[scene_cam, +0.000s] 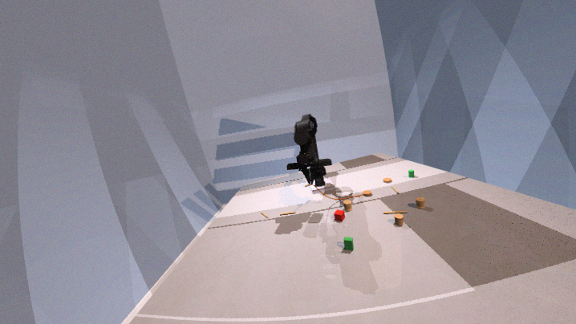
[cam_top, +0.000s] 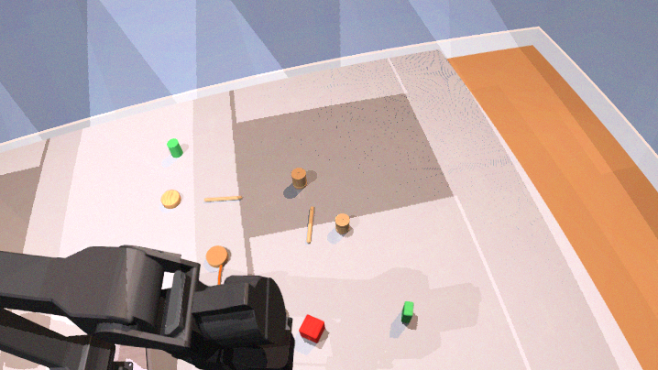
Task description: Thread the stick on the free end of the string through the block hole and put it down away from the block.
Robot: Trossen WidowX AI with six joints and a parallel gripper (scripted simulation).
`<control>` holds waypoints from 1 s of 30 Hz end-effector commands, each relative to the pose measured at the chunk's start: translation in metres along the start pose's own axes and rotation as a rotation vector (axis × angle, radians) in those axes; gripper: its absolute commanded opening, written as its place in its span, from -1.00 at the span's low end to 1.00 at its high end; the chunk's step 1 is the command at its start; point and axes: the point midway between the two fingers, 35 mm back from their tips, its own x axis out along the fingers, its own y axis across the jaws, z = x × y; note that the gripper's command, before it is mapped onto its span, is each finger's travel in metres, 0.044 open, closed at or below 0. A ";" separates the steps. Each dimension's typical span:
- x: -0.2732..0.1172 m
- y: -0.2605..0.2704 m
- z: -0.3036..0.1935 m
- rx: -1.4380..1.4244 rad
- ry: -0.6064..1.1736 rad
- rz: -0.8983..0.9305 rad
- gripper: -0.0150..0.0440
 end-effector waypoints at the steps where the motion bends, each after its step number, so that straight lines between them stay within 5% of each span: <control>1: 0.001 -0.001 -0.003 -0.056 0.002 0.020 -0.49; 30: -0.001 -0.009 -0.012 -0.481 0.006 0.154 -0.49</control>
